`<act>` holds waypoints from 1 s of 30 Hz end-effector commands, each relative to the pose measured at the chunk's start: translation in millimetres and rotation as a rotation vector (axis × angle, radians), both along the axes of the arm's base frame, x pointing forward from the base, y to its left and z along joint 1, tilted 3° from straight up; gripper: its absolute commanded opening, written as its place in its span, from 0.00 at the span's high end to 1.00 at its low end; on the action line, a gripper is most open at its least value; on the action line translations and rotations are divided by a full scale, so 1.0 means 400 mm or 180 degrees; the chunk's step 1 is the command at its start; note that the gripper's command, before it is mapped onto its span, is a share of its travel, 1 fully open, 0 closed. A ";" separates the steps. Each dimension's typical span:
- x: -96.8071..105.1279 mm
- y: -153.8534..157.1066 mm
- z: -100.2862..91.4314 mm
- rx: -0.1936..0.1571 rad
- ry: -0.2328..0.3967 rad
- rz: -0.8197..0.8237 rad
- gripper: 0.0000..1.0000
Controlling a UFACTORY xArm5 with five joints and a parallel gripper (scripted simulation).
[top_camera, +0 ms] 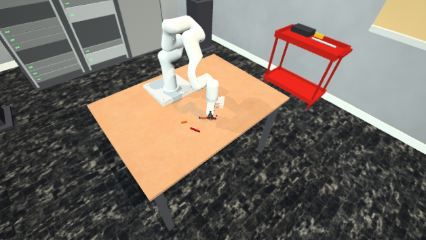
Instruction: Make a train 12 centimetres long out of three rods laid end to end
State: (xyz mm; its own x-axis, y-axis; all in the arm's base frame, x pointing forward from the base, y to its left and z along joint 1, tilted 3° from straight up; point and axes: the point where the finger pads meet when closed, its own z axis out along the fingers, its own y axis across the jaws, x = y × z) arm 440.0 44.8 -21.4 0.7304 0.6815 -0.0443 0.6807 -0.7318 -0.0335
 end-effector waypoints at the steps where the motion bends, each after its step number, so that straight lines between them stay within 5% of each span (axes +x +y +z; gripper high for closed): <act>1: 0.003 -0.001 -0.007 0.0002 -0.0011 0.0002 0.96; 30: 0.002 -0.001 -0.019 0.0002 -0.0011 0.0002 0.96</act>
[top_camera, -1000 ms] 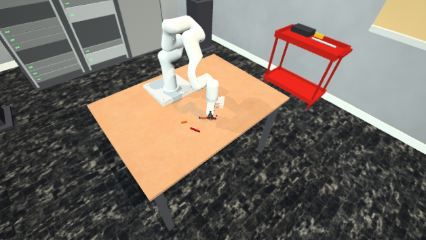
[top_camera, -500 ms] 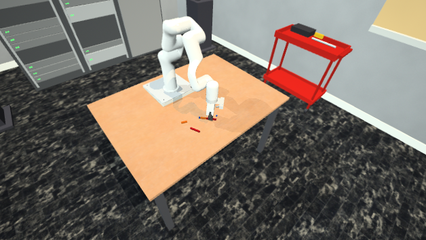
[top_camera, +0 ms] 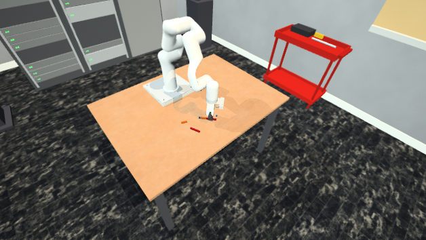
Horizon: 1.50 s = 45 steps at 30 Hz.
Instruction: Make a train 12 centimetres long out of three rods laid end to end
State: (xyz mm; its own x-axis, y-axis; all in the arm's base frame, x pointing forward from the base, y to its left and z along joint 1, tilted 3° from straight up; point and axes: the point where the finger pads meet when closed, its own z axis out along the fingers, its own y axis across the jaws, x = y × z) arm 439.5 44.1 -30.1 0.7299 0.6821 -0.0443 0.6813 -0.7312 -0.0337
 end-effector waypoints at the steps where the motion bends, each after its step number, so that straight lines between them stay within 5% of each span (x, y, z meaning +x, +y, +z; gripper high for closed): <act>1: 0.004 0.000 0.003 0.0001 -0.0012 0.0000 0.96; 18: 0.004 0.000 0.003 0.0001 -0.0012 0.0000 0.96; 33: 0.004 0.000 0.003 0.0001 -0.0012 0.0000 0.76; 45: 0.004 0.000 0.005 0.0001 -0.0012 0.0000 0.76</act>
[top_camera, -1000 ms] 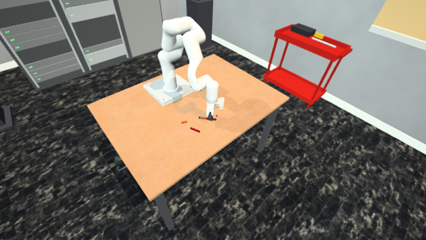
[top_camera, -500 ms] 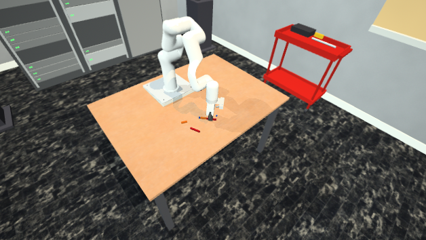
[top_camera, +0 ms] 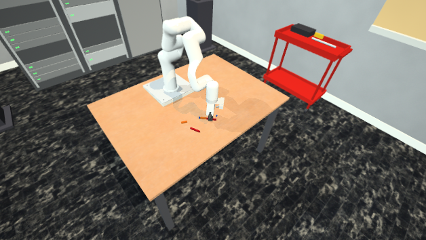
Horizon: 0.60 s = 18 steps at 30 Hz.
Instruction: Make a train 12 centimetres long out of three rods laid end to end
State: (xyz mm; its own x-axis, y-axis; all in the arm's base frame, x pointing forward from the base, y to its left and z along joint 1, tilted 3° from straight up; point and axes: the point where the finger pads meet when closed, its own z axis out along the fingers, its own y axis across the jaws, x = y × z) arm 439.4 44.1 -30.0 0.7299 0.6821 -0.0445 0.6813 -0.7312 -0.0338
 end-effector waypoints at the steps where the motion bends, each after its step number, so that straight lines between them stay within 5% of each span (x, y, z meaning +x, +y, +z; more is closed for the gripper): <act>1: 0.004 0.000 0.005 0.0001 -0.0012 0.0000 0.76; 18: 0.012 -0.001 0.157 0.0002 -0.0013 0.0000 0.76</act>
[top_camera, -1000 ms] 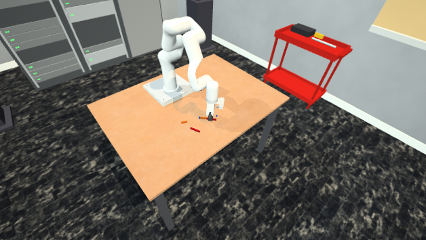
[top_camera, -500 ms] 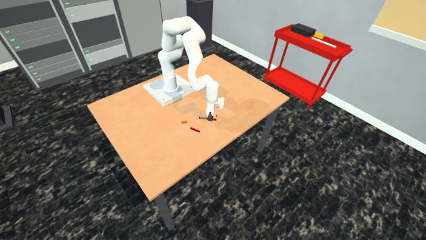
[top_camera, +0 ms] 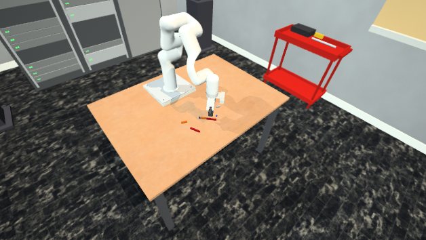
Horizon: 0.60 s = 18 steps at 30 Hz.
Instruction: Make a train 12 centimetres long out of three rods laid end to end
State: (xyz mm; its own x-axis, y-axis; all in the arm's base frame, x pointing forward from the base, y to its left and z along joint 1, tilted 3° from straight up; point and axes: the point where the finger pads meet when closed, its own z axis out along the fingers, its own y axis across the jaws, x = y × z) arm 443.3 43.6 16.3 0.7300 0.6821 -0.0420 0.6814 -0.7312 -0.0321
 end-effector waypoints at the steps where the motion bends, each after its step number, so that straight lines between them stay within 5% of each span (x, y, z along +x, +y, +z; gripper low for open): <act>1: 0.003 0.000 0.053 0.0000 -0.0003 0.0000 0.76; 12: 0.006 0.001 0.111 0.0000 -0.0003 0.0000 0.76; 13: 0.006 0.001 0.111 0.0000 -0.0003 0.0000 0.00; 18: 0.006 0.001 0.111 0.0000 -0.0003 0.0000 0.00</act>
